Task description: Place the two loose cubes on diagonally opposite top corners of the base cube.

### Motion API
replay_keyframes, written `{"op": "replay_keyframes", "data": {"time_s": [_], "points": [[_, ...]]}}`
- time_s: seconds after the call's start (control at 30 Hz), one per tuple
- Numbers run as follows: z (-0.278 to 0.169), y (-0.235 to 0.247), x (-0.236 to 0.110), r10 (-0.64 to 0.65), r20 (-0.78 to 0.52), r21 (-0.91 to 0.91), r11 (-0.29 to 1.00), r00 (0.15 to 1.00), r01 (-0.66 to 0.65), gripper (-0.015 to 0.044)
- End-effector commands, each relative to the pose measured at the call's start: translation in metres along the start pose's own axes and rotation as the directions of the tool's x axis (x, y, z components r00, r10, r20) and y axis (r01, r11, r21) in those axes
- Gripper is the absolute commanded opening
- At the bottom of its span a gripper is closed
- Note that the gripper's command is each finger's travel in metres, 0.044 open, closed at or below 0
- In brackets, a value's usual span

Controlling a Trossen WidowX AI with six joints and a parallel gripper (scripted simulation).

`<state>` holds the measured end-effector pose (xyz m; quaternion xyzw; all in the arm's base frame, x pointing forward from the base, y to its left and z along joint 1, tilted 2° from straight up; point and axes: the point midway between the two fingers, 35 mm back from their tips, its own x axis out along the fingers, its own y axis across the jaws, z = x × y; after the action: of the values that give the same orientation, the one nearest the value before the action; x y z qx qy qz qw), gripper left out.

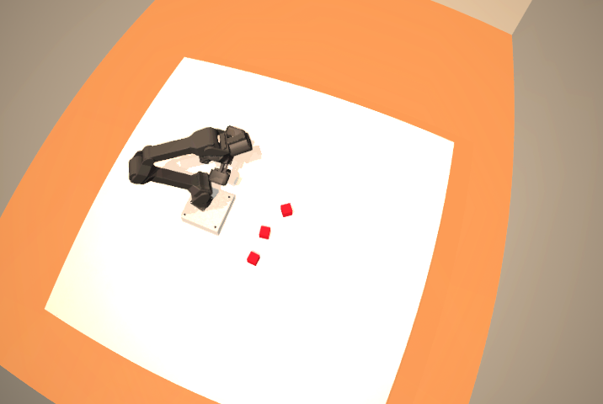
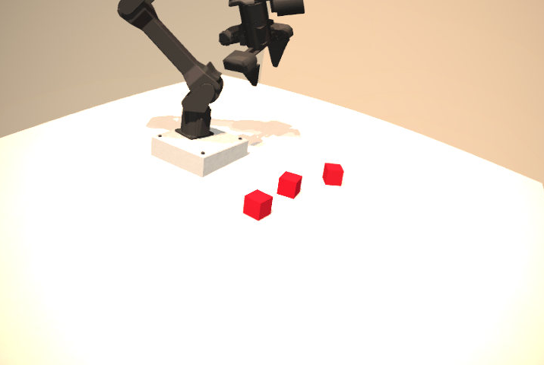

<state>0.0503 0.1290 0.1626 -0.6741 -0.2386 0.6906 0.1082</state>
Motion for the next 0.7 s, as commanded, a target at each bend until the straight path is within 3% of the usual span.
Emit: {"op": "replay_keyframes", "data": {"time_s": [0.0,0.13,0.4,0.67], "points": [[-0.001,0.0,0.0,0.002,-0.002,0.007,1.0,1.0,-0.002,0.0374],[-0.024,0.004,-0.004,0.046,-0.042,0.146,0.989,0.998,-0.039,0.0269],[-0.079,0.028,-0.017,0.159,-0.105,0.469,0.878,0.982,-0.092,0.0265],[-0.127,0.07,-0.033,0.272,-0.122,0.741,0.664,0.955,-0.094,0.0265]]}}
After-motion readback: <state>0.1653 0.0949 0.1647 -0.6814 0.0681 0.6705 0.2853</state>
